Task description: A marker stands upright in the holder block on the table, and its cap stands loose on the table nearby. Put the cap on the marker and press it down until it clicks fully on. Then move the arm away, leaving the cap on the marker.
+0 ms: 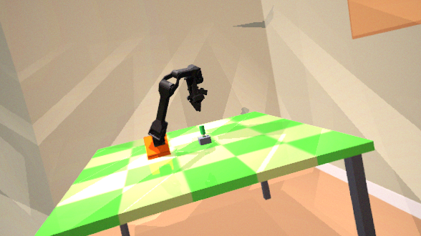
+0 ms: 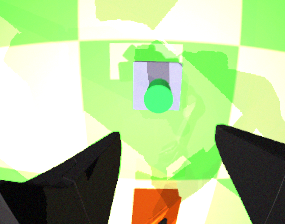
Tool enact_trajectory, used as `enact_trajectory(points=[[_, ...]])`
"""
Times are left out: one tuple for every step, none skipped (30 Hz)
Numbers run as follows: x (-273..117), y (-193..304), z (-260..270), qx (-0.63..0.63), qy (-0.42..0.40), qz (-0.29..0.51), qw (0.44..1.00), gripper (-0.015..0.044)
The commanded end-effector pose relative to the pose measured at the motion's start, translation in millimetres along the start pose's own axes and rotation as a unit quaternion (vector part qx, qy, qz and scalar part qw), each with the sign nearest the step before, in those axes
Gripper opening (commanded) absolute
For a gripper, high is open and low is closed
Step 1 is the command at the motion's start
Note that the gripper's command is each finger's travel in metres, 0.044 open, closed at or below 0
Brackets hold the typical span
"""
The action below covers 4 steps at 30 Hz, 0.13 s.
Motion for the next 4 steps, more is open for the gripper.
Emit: enact_trajectory(points=[[-0.2, 0.0, 1.2, 0.001, -0.001, 0.003, 1.0, 0.0368], [-0.2, 0.0, 1.2, 0.001, -0.001, 0.003, 1.0, 0.0394], [-0.2, 0.0, 1.2, 0.001, -0.001, 0.003, 1.0, 0.042], [-0.2, 0.0, 1.2, 0.001, -0.001, 0.003, 1.0, 0.044]])
Point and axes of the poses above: the point midway between the two fingers, 35 mm back from their tips, its own x axis out along the fingers, its own z axis across the jaws, y = z × x, the point moved 4 cm from there along -x, back along the fingers, and after that the axes turned 4 degrees about x, right-handed, at the moved point
